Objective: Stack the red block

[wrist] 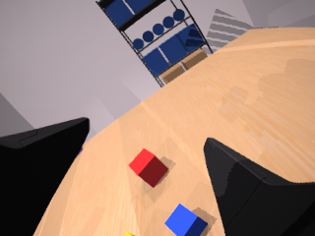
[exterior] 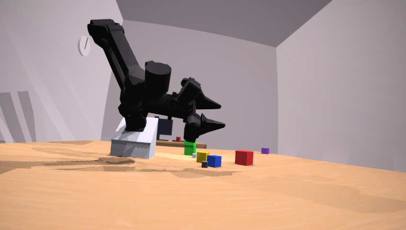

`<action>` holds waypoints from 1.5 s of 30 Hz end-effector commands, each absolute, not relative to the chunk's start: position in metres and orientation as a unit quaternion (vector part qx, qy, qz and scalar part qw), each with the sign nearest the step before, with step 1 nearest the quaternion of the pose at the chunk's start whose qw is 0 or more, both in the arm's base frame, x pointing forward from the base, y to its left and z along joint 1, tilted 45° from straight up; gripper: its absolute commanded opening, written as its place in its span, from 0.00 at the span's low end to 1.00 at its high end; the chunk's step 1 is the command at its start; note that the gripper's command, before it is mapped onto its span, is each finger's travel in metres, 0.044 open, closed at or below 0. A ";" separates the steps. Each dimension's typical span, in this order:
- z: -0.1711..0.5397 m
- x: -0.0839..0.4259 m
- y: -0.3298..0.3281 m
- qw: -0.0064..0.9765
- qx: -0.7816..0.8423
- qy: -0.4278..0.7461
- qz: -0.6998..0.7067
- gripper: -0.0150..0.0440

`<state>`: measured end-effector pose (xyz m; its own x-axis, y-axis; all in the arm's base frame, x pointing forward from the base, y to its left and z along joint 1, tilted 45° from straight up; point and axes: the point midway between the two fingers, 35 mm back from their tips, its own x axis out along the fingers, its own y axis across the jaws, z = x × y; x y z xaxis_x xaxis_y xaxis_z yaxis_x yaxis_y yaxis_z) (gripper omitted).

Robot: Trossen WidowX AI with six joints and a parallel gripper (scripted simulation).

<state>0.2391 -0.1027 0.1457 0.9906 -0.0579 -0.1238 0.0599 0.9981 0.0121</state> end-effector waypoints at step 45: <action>0.075 0.360 -0.089 0.782 -0.135 0.603 -0.084 1.00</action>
